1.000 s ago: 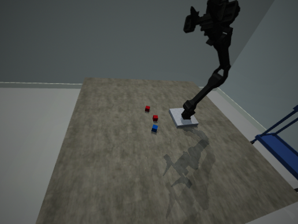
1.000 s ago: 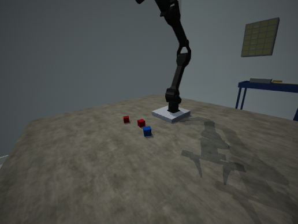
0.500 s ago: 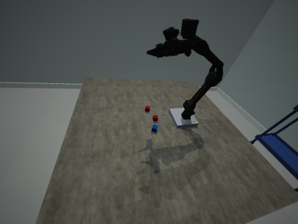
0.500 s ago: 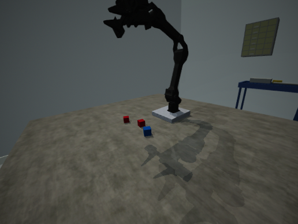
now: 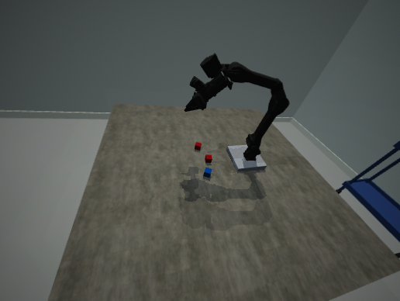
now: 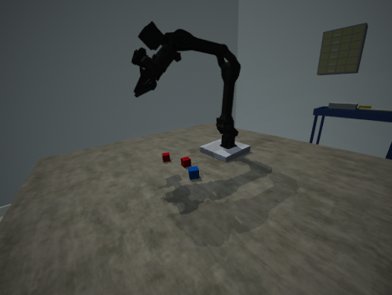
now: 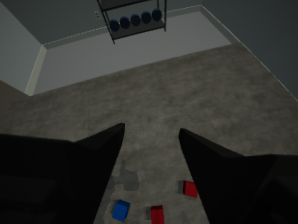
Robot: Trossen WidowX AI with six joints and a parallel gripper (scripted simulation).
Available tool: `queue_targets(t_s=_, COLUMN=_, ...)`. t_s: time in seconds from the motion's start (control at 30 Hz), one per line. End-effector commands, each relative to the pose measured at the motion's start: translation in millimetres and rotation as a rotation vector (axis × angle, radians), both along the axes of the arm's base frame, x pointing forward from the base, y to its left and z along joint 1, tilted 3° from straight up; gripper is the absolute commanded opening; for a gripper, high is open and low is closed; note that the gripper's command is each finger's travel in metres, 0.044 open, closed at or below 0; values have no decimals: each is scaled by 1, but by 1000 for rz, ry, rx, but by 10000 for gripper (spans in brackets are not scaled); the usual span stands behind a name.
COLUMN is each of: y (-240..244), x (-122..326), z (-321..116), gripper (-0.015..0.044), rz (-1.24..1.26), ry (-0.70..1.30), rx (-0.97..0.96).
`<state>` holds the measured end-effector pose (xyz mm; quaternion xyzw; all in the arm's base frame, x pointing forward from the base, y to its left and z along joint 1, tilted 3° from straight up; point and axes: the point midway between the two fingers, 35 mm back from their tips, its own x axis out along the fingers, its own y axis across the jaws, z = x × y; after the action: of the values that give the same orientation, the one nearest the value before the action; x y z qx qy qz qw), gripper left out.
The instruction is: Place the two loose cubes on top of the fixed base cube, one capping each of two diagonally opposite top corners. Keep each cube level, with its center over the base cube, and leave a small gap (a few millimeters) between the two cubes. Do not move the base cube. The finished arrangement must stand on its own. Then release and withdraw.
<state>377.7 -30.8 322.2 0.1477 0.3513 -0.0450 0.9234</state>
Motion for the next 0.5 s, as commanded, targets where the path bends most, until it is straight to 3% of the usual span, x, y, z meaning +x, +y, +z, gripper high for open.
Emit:
queue_targets(t_s=0.0, y=-19, x=-6, z=-44, gripper=265, rz=-25, ry=164, rx=-21)
queue_targets(t_s=0.47, y=-66, x=-65, z=-164, gripper=265, rz=-55, ry=714, rx=4)
